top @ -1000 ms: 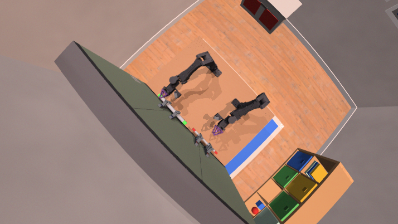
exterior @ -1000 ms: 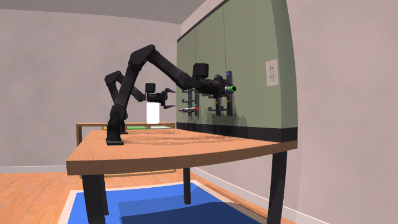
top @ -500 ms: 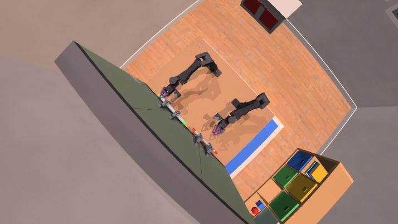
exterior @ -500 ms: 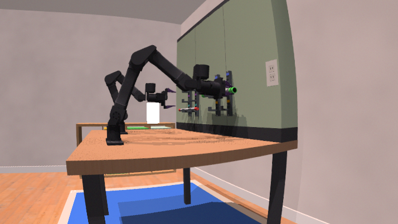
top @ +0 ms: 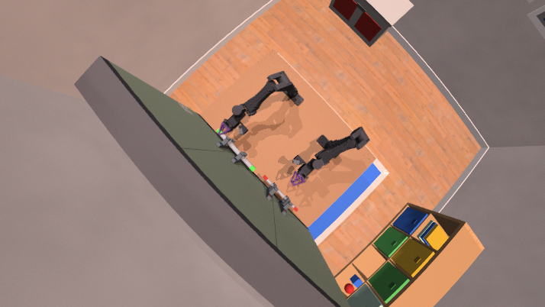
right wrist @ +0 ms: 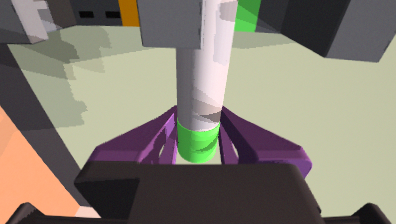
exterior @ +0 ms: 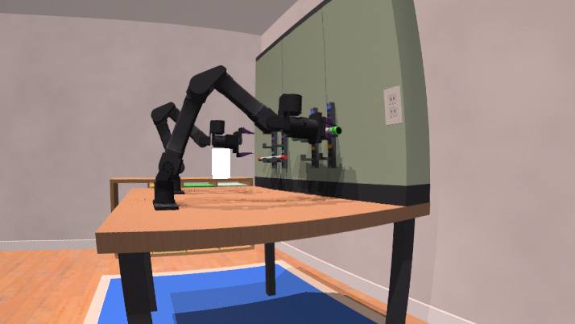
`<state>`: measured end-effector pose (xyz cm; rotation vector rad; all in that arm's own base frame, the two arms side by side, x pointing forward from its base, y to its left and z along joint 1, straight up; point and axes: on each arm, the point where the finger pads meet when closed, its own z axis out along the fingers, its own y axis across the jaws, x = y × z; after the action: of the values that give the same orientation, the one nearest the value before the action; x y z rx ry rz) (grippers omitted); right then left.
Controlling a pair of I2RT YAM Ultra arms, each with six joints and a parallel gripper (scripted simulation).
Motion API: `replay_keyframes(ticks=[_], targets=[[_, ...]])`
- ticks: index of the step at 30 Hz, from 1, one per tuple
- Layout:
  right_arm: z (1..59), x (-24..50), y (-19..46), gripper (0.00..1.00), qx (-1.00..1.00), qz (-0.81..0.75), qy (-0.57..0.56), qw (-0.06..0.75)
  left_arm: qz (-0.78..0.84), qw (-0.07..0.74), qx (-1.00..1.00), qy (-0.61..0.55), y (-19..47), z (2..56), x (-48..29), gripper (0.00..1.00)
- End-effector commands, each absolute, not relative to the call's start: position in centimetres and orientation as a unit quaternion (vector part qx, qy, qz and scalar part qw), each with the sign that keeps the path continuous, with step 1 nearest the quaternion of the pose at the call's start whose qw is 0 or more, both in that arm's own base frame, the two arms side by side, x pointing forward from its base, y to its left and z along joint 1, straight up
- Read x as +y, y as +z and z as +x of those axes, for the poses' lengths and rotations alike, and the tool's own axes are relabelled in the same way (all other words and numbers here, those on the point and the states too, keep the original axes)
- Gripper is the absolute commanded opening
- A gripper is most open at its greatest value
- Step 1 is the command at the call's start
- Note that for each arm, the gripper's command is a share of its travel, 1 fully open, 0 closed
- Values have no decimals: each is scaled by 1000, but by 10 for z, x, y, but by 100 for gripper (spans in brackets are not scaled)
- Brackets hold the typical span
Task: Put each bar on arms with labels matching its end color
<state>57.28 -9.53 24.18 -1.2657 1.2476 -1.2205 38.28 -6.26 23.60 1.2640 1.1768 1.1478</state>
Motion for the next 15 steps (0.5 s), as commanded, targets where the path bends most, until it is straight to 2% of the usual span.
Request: replay_keyframes(ticks=[1, 15], targets=[[573, -92, 258, 0, 502, -496, -505, 496, 514, 517, 484, 484, 248, 382, -59, 100], [573, -92, 254, 0, 502, -496, -505, 496, 514, 517, 484, 484, 248, 382, -59, 100]])
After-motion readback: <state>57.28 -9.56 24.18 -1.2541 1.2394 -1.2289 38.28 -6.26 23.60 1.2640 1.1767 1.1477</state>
